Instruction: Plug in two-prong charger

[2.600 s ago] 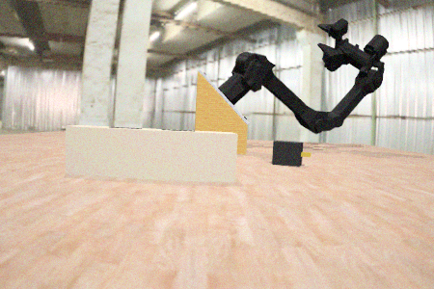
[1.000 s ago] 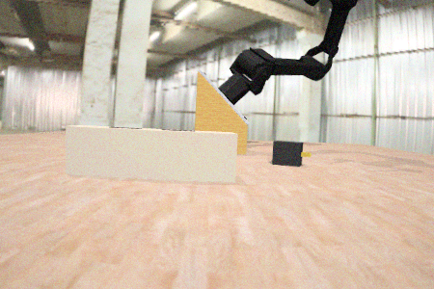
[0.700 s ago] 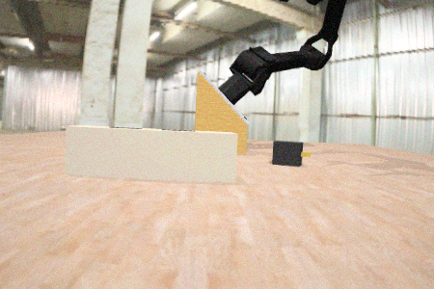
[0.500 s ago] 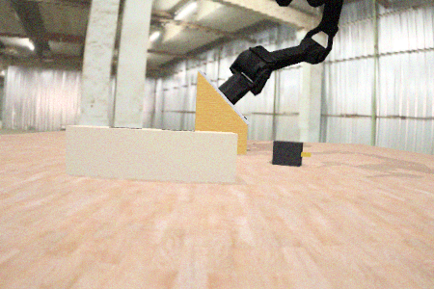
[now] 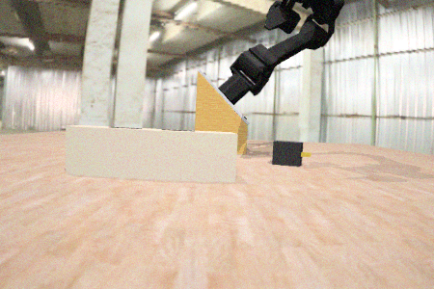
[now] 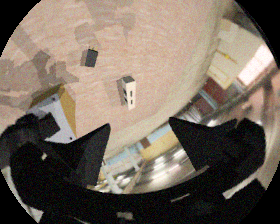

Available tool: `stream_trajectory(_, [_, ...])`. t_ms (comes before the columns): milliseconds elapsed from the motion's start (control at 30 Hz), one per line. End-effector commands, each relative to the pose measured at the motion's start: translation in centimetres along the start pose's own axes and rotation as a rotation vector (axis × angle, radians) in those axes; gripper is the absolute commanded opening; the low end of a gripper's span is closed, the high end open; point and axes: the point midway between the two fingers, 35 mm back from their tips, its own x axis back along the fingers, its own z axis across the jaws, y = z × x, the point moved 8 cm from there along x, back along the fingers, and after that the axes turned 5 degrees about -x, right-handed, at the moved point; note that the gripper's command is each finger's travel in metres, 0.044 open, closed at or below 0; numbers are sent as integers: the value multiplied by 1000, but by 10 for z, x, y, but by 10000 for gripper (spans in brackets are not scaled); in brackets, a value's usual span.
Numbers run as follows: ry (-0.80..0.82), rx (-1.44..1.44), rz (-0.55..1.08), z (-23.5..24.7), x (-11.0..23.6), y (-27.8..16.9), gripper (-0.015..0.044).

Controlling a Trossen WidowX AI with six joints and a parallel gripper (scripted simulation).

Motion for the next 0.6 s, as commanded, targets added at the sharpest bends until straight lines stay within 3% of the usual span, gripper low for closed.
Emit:
stream_trajectory(0, [71, -45, -78, 2, -21, 8, 440])
stream_trajectory(567, [414, -270, -338, 32, -95, 46, 440])
